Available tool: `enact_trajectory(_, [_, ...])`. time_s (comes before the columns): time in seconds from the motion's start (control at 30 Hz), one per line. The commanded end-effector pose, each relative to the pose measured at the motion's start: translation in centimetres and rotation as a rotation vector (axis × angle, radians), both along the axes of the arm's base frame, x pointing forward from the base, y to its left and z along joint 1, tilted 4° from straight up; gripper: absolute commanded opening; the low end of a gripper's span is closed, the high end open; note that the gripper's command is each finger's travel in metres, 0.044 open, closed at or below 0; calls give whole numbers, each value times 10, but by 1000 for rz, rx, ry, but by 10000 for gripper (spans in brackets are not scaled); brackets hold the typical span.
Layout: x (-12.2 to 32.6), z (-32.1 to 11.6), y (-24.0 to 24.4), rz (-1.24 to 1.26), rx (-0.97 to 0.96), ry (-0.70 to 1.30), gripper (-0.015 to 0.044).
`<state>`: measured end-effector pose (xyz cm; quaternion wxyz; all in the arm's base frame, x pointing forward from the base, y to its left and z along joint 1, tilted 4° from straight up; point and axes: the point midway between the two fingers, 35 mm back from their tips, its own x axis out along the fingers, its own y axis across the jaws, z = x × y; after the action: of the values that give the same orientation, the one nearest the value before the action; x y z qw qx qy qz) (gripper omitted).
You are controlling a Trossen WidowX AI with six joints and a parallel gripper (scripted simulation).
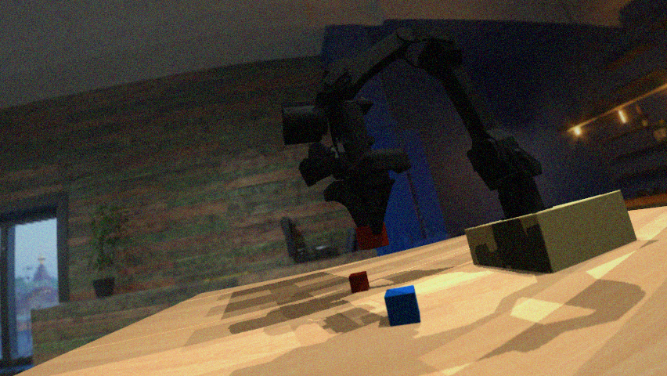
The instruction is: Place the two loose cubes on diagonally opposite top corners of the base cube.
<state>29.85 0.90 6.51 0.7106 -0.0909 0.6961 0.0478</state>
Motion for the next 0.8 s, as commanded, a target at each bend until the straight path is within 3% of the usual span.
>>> enact_trajectory(0.0, [1,-1,2,-55,4,-5,105])
enact_trajectory(0.77, [3,-7,13,-386,12,-19,105])
